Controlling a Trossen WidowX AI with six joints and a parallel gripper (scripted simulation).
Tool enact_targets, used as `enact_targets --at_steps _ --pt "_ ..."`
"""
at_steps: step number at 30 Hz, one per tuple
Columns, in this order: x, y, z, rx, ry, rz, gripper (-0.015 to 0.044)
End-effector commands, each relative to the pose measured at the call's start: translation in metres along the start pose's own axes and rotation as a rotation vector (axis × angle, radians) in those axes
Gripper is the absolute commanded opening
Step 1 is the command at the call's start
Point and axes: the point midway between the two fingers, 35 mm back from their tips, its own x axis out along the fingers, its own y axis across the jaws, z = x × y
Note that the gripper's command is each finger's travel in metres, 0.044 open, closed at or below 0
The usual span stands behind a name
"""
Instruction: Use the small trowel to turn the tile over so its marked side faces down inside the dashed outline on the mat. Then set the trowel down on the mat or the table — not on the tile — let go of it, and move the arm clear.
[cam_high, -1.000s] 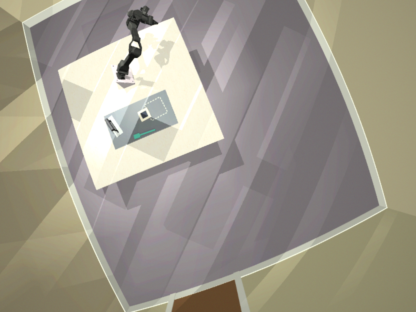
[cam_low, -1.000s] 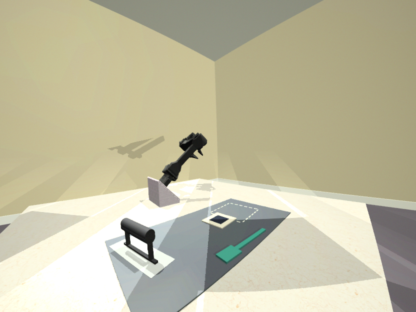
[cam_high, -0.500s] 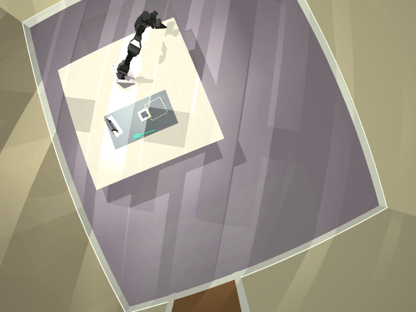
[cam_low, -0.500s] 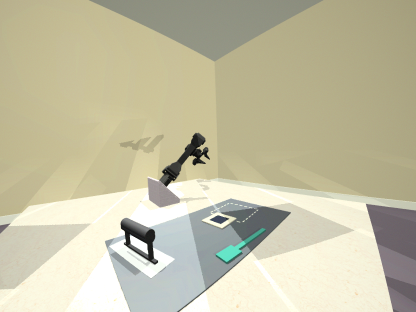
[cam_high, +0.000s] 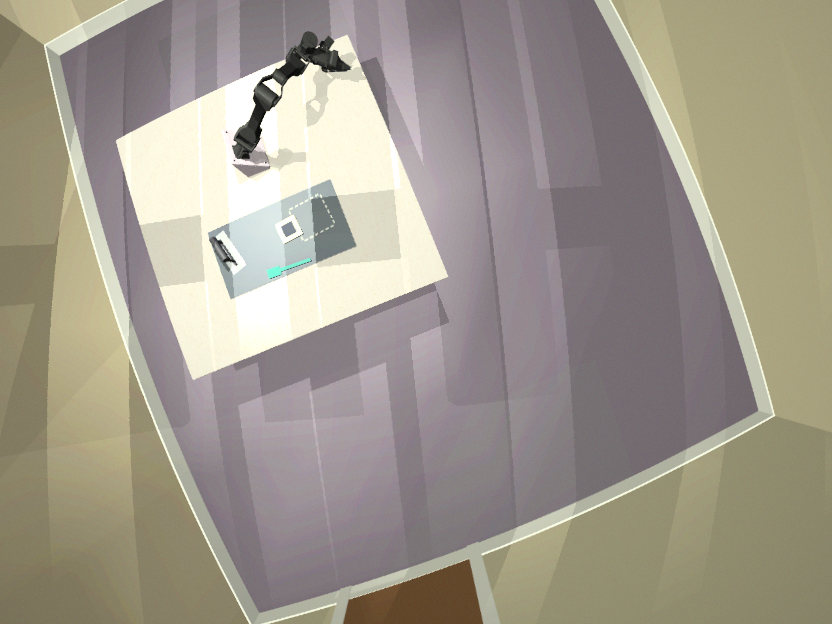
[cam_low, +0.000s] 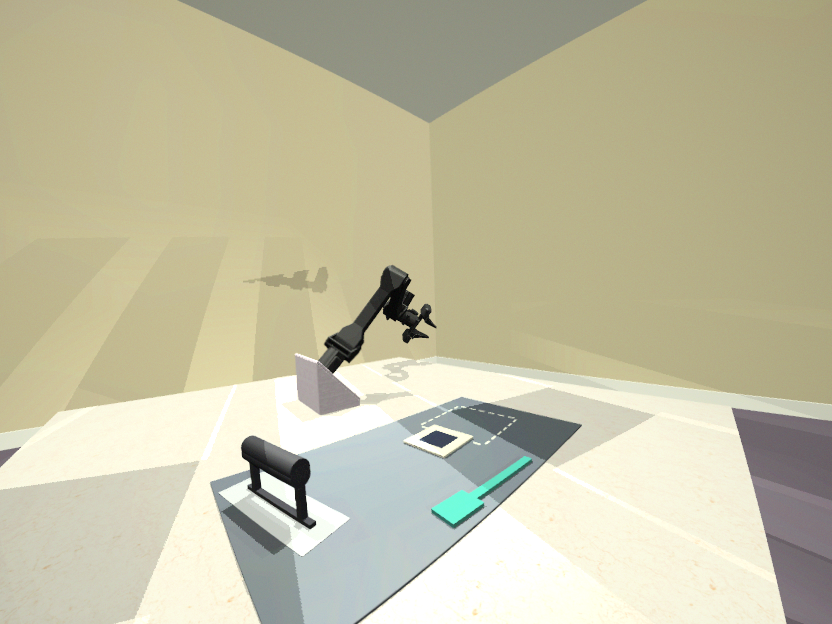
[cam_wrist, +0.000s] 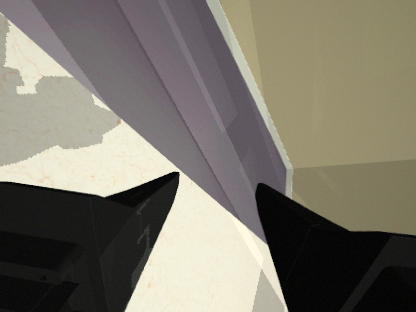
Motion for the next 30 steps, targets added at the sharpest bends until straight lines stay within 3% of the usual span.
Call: enact_targets --at_steps 1,30 --pt "0.02 -0.002 -0.009 -0.017 0.01 -0.021 0.027" --pt "0.146 -0.062 -0.126 -0.105 0.17 -0.112 0.027"
